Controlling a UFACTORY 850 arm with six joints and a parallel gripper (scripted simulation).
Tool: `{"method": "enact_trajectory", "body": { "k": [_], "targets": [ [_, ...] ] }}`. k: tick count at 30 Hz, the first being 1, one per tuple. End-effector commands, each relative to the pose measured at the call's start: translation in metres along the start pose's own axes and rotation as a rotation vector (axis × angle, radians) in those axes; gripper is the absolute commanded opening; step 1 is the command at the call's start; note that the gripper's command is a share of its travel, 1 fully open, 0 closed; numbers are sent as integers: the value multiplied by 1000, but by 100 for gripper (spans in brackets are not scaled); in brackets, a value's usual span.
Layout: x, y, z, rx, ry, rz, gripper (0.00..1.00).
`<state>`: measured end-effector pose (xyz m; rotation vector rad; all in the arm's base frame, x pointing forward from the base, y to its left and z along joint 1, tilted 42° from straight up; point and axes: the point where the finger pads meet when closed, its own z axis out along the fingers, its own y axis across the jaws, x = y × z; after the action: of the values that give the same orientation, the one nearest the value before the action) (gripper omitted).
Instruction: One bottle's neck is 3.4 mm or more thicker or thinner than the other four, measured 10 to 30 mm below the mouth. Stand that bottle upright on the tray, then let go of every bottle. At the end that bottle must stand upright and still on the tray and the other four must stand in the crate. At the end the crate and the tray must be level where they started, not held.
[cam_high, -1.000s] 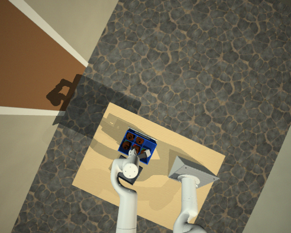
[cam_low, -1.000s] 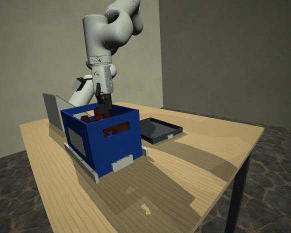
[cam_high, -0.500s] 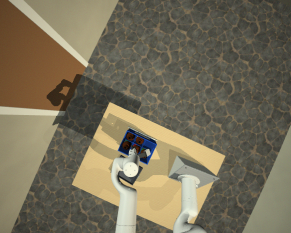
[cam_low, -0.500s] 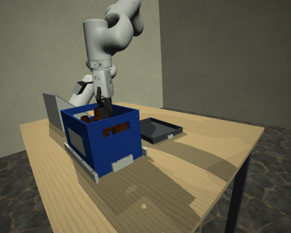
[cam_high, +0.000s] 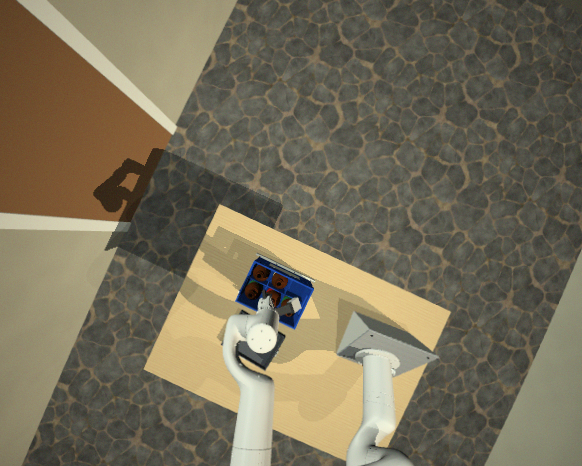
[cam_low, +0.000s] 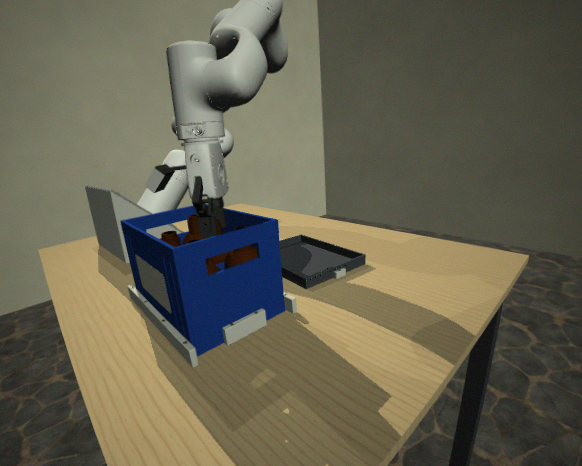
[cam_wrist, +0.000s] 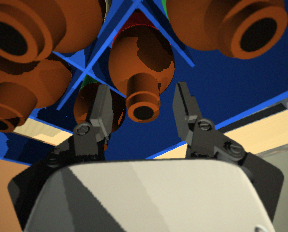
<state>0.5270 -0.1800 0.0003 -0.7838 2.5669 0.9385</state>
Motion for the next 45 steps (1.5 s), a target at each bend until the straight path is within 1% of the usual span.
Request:
{"method": "enact_trajectory", "body": {
  "k": [1,11,12,45],
  "targets": [
    [0,-1,-1,2,-1,-1,65],
    [0,-1,-1,2,-1,-1,65],
    [0,-1,-1,2,-1,-1,0],
    [0,-1,-1,2,-1,-1,0]
  ]
}}
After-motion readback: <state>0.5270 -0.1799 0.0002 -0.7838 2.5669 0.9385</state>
